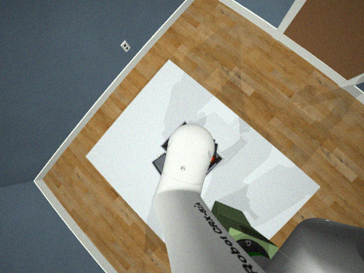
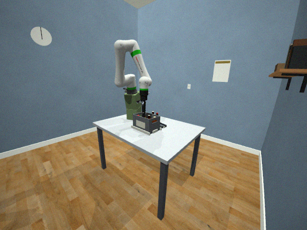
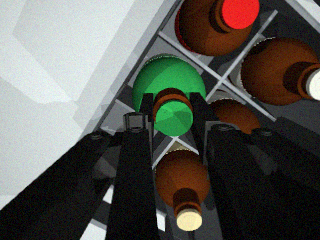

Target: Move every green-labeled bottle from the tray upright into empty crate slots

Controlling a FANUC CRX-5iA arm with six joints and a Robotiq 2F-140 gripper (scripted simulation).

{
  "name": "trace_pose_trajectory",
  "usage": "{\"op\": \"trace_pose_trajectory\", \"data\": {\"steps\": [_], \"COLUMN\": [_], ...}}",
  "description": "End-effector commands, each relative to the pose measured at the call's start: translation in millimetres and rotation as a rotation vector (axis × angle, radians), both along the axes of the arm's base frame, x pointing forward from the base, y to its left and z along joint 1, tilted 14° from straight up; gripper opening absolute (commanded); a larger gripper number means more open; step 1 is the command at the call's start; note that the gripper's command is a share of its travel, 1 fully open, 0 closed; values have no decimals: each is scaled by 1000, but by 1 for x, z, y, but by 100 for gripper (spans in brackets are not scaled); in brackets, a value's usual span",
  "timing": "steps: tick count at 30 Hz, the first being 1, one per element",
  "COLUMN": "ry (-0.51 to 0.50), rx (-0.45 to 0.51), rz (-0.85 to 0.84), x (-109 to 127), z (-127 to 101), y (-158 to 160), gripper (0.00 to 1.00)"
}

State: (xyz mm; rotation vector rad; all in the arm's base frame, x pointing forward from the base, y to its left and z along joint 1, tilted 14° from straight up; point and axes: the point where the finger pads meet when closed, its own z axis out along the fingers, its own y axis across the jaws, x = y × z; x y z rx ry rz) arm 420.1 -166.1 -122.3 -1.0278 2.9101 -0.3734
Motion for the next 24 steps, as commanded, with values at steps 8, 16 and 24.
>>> {"op": "trace_pose_trajectory", "data": {"steps": [8, 16, 24], "ry": [-1, -1, -1], "rx": [0, 0, 0], "rz": [0, 0, 0], "x": [1, 1, 1], "z": [-3, -5, -6], "y": [-1, -1, -1], "gripper": [10, 10, 10]}}
